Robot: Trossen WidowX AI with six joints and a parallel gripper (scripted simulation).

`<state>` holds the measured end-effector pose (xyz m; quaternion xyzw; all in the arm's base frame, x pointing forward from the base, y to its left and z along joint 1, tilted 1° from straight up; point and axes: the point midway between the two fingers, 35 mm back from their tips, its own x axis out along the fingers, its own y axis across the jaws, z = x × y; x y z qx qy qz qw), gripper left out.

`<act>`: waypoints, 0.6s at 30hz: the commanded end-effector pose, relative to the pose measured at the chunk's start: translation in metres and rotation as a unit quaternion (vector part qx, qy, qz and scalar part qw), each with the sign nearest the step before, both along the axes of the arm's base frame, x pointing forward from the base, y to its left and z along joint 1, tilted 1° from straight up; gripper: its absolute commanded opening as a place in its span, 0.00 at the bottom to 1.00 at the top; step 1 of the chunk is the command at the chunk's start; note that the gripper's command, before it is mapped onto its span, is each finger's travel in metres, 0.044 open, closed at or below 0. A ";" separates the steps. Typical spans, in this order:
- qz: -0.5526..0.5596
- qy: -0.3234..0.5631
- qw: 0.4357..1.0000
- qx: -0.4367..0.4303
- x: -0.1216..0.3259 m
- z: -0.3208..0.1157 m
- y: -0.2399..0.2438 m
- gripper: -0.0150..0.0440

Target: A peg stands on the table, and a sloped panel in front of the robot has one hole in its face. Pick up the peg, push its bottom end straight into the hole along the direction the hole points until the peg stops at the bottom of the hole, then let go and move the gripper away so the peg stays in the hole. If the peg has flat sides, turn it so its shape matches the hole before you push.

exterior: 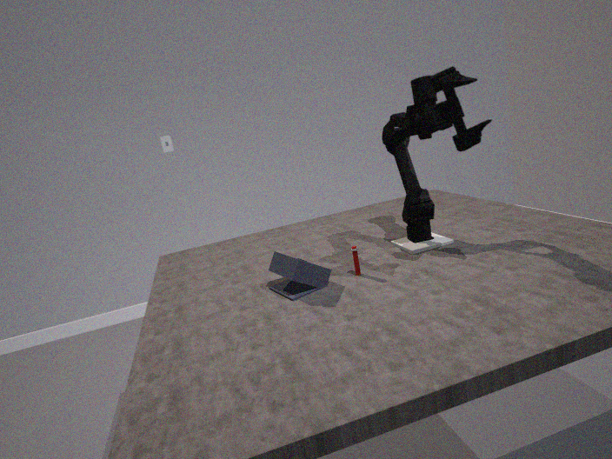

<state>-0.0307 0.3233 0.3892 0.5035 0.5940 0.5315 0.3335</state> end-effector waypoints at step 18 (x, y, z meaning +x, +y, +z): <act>-0.160 -0.089 0.962 -0.201 0.108 -0.085 0.031 1.00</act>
